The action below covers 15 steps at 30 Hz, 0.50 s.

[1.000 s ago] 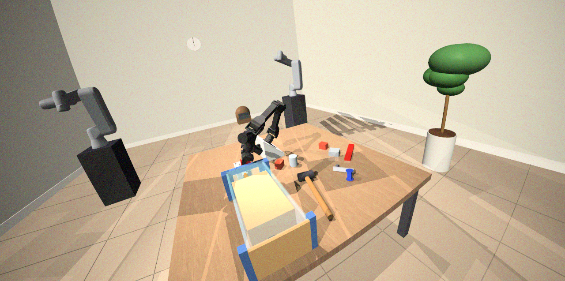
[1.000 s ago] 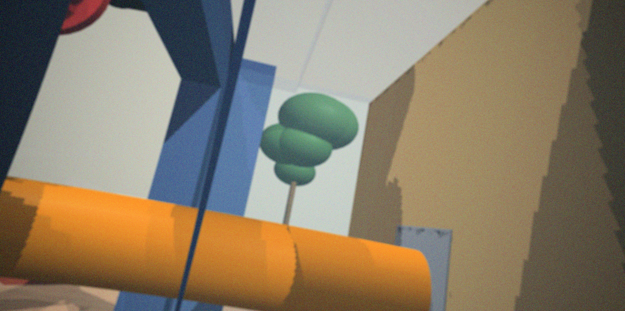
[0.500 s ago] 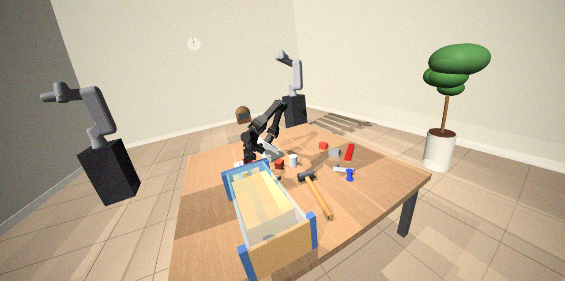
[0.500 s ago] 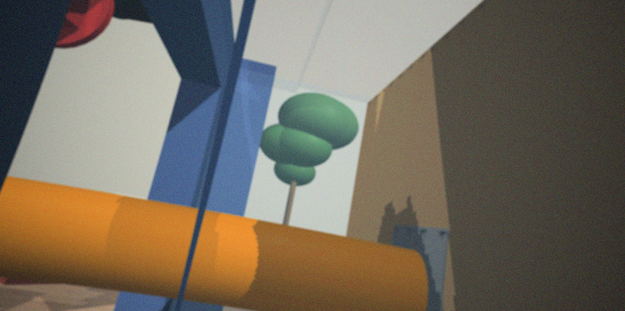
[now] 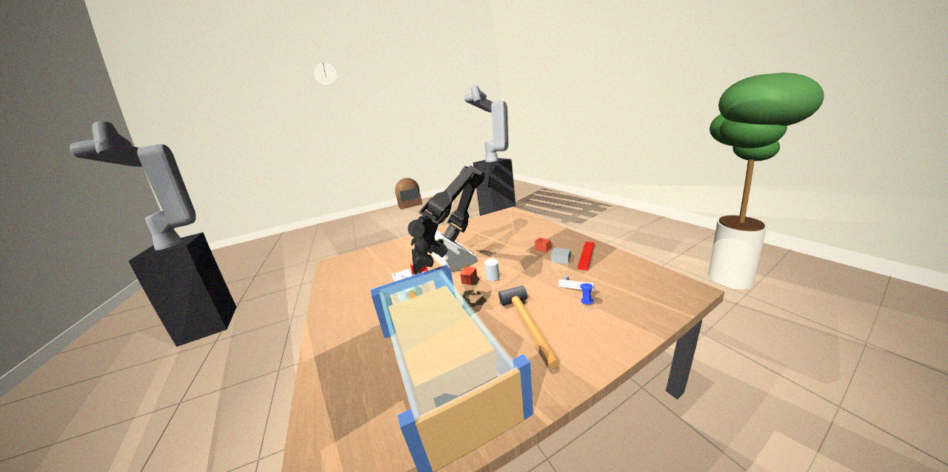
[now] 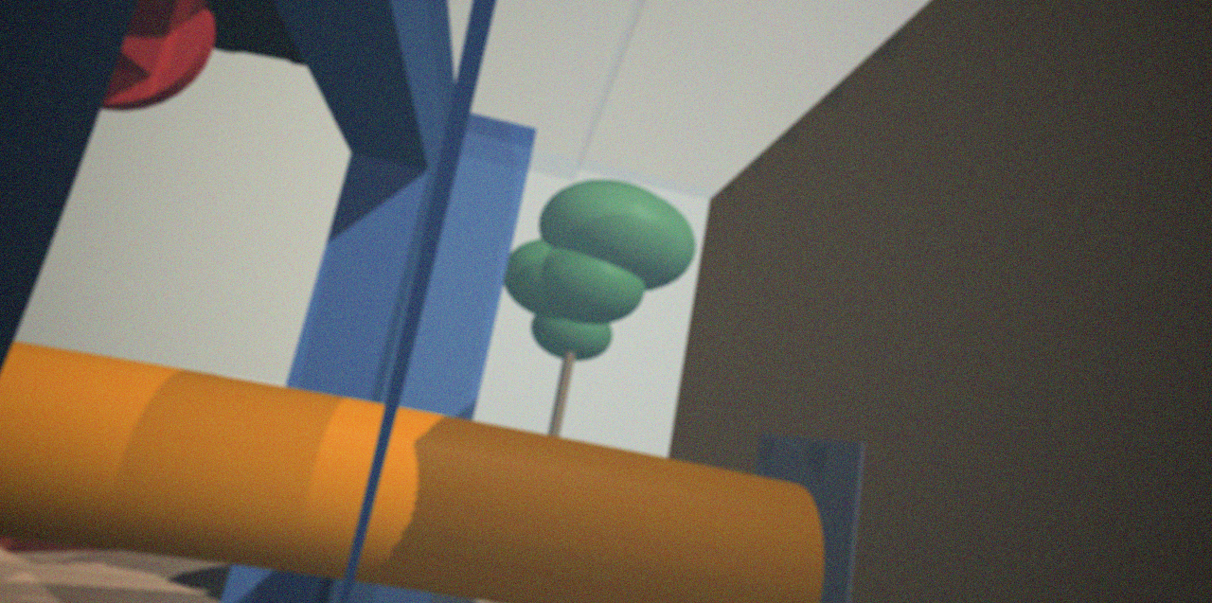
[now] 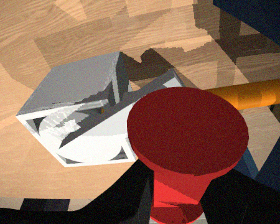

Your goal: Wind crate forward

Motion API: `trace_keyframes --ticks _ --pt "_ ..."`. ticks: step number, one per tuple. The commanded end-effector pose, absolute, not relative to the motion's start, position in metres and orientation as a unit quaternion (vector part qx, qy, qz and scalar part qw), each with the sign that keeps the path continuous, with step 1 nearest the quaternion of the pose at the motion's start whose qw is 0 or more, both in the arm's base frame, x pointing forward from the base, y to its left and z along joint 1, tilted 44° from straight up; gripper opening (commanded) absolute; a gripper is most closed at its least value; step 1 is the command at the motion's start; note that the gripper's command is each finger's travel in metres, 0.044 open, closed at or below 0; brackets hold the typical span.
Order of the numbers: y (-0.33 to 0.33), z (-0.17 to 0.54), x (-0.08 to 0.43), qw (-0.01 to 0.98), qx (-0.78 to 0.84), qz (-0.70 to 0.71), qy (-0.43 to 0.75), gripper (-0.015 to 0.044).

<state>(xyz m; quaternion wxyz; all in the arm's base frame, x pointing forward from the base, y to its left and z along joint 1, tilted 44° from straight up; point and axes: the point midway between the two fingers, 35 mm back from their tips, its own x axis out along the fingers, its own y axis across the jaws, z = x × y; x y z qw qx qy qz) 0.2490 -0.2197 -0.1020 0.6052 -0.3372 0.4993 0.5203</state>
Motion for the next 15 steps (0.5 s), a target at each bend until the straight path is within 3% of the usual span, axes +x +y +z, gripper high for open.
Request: trace_keyframes --ticks 1,15 --pt "-0.2070 -0.0965 0.2445 0.609 -0.326 0.529 0.493 0.0000" --pt "-0.1975 -0.0887 0.2359 0.609 -0.326 0.530 0.493 0.0000"
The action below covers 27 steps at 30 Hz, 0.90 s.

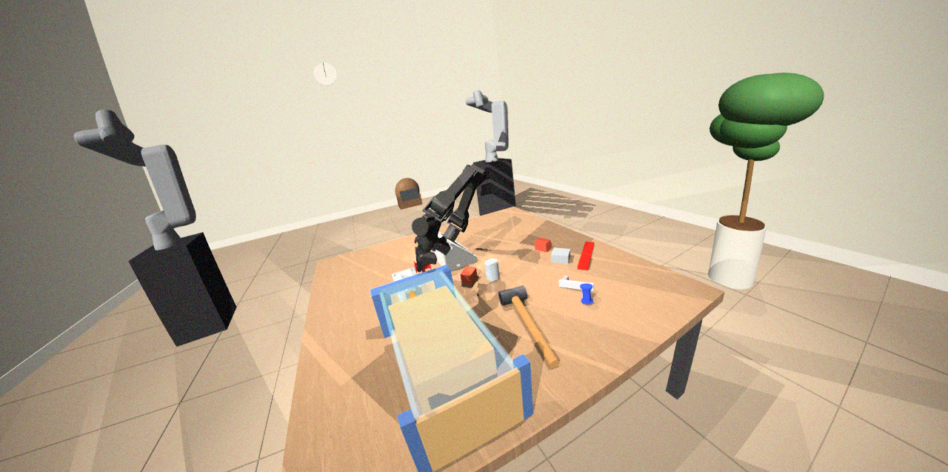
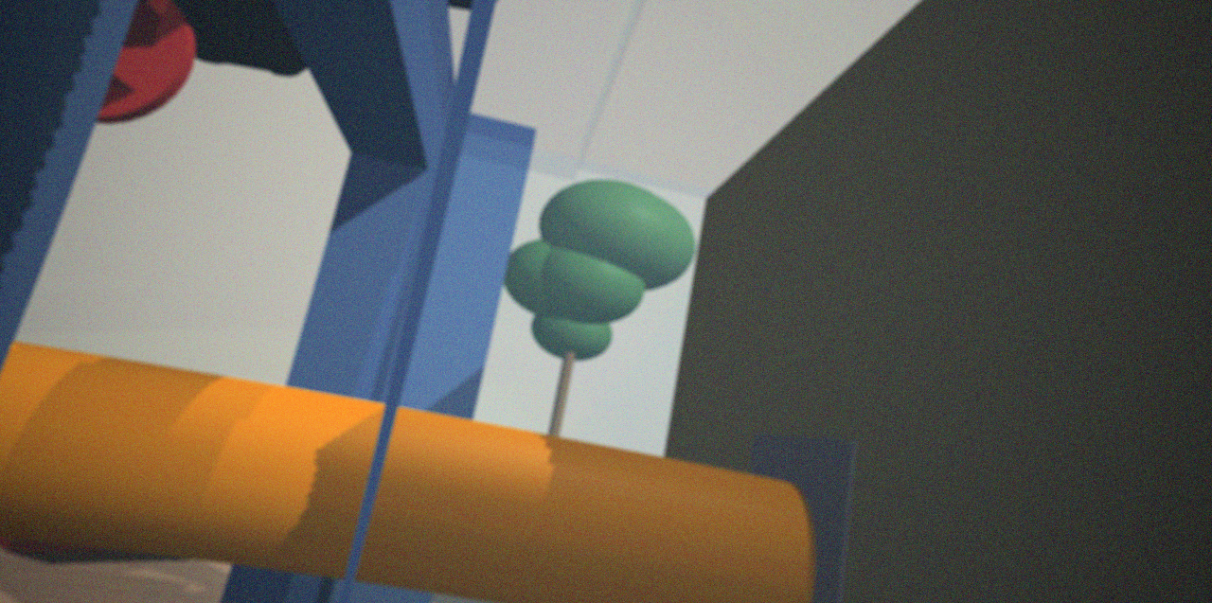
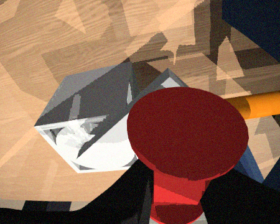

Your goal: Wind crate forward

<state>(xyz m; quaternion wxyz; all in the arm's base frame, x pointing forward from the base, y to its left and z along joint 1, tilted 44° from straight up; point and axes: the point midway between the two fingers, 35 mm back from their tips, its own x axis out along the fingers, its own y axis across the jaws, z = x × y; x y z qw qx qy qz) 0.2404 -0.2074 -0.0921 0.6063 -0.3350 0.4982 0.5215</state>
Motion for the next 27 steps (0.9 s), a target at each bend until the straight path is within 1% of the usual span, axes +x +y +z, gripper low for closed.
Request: trace_keyframes --ticks 1,27 --pt "-0.197 -0.088 0.235 0.609 -0.326 0.530 0.493 0.0000" --pt "-0.182 -0.077 0.214 0.608 -0.325 0.530 0.493 0.0000"
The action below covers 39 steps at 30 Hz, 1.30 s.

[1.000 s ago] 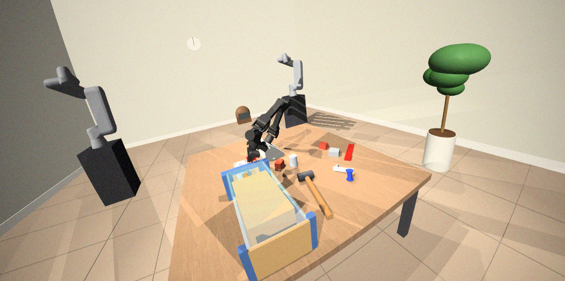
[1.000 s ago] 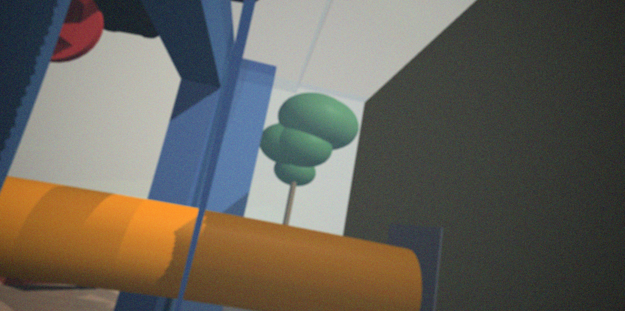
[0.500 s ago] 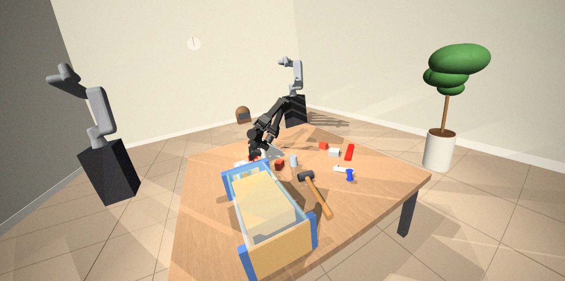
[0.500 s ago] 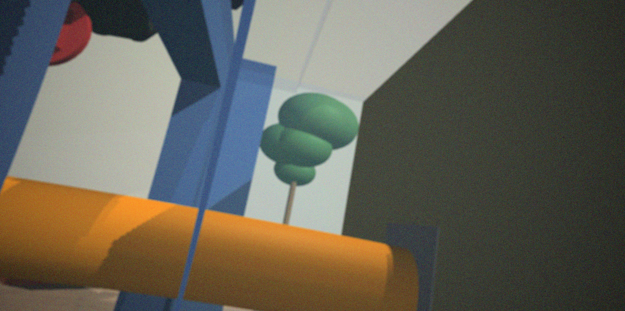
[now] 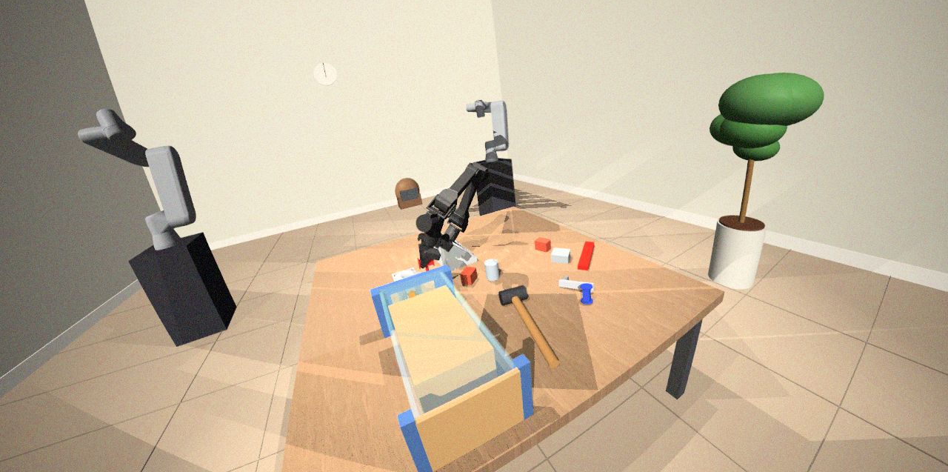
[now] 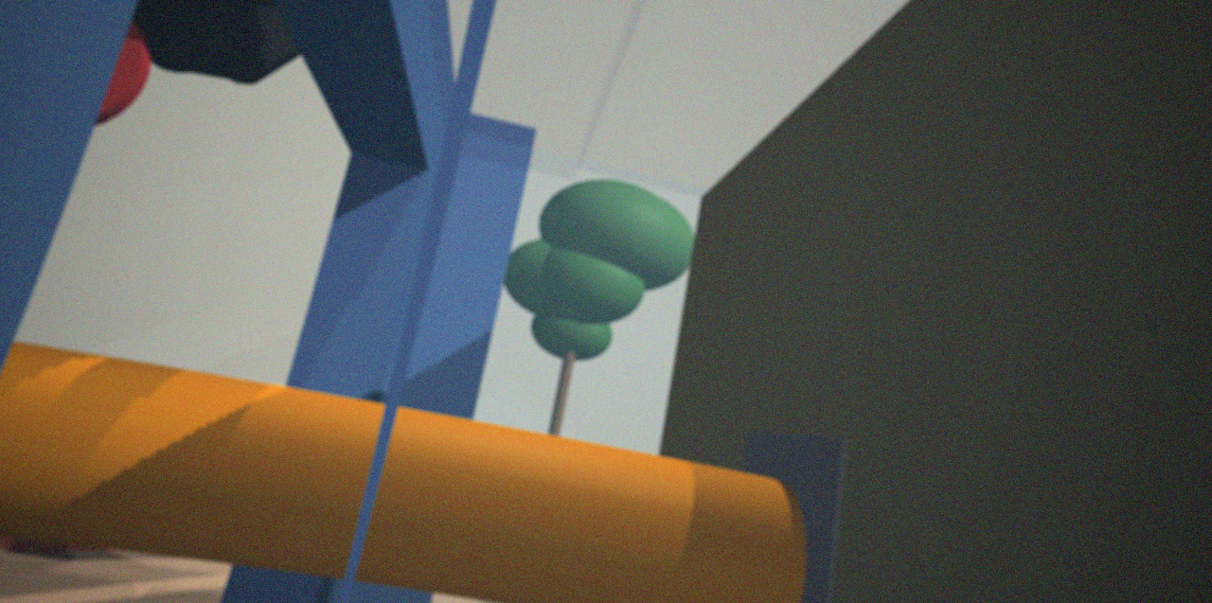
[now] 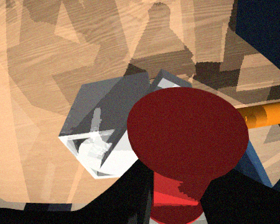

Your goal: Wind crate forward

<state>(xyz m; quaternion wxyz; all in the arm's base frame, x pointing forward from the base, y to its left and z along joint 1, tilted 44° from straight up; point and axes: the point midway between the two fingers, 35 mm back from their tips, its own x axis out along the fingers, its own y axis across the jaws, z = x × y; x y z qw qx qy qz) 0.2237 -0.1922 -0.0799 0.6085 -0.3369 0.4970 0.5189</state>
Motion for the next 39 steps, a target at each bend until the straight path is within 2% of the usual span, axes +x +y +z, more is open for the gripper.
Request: trace_keyframes --ticks 1,39 --pt "-0.182 -0.076 0.214 0.608 -0.325 0.530 0.493 0.0000" --pt "-0.169 -0.068 0.176 0.608 -0.324 0.531 0.494 0.0000"
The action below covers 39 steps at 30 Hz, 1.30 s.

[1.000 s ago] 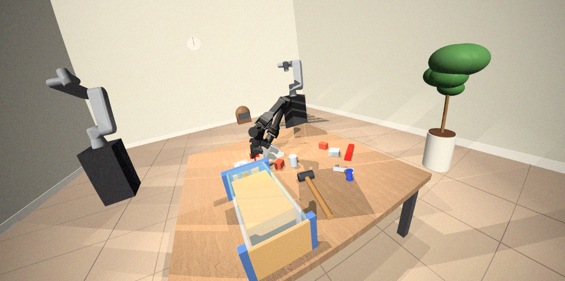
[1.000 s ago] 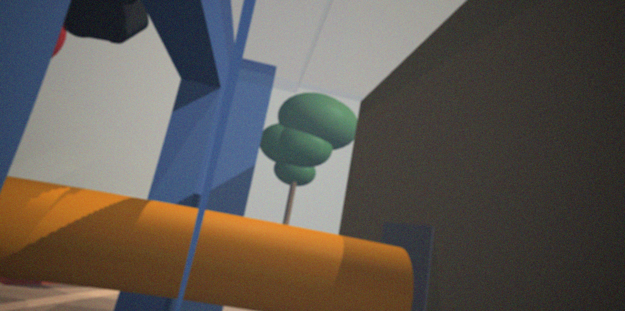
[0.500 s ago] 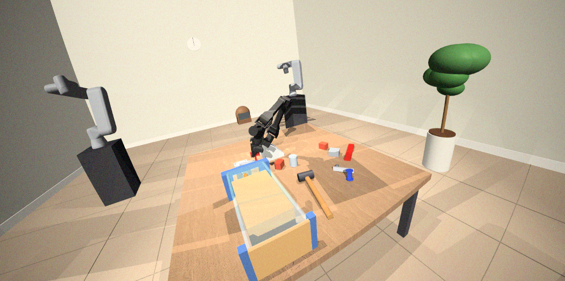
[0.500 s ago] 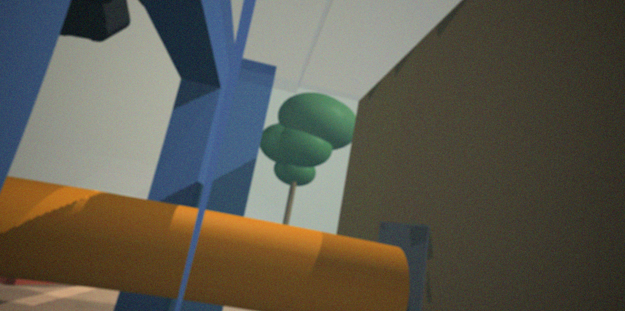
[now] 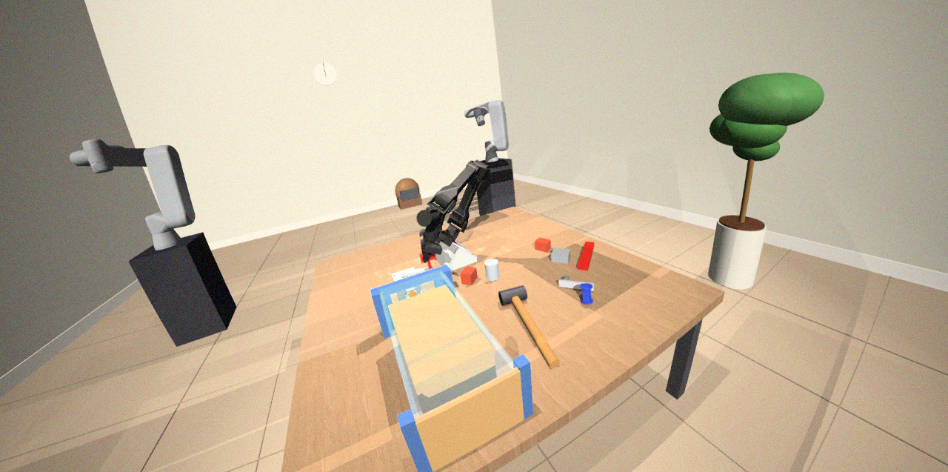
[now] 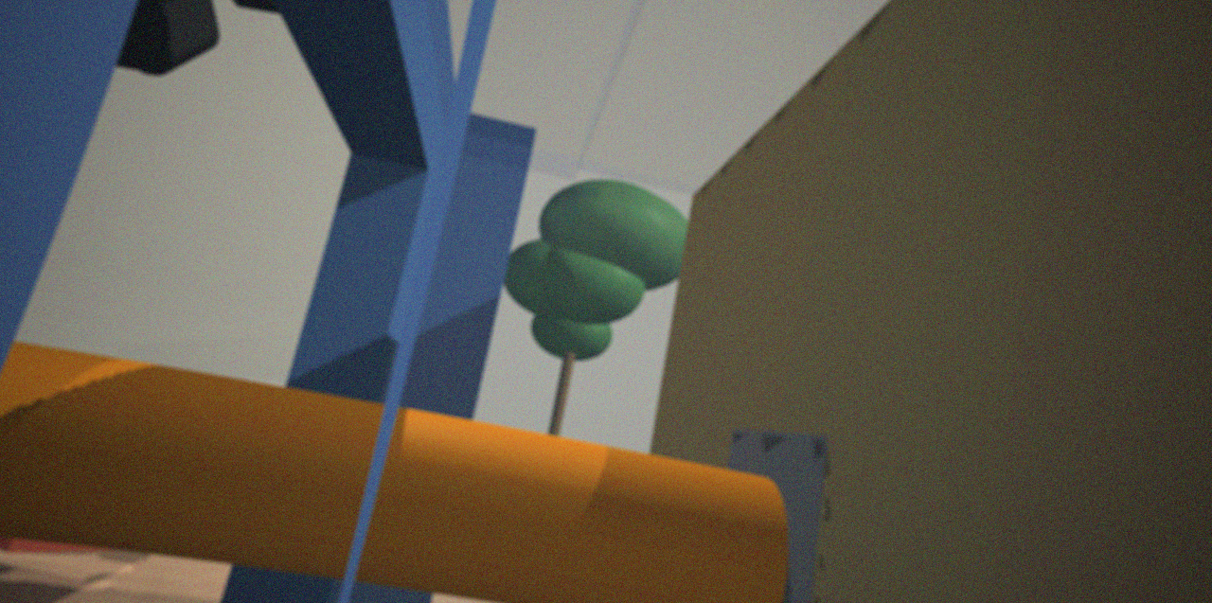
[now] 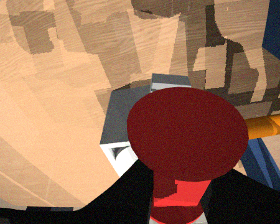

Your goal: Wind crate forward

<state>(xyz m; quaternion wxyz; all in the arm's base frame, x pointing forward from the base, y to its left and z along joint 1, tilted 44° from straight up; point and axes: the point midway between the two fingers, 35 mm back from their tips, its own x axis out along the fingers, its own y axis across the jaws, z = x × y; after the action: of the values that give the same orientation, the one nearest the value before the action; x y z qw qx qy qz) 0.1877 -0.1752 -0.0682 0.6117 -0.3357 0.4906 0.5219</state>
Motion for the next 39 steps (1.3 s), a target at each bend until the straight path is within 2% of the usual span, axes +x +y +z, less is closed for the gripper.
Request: trace_keyframes --ticks 1,39 --pt "-0.169 -0.068 0.174 0.608 -0.324 0.531 0.494 0.0000" --pt "-0.168 -0.071 0.133 0.607 -0.323 0.531 0.495 0.0000"
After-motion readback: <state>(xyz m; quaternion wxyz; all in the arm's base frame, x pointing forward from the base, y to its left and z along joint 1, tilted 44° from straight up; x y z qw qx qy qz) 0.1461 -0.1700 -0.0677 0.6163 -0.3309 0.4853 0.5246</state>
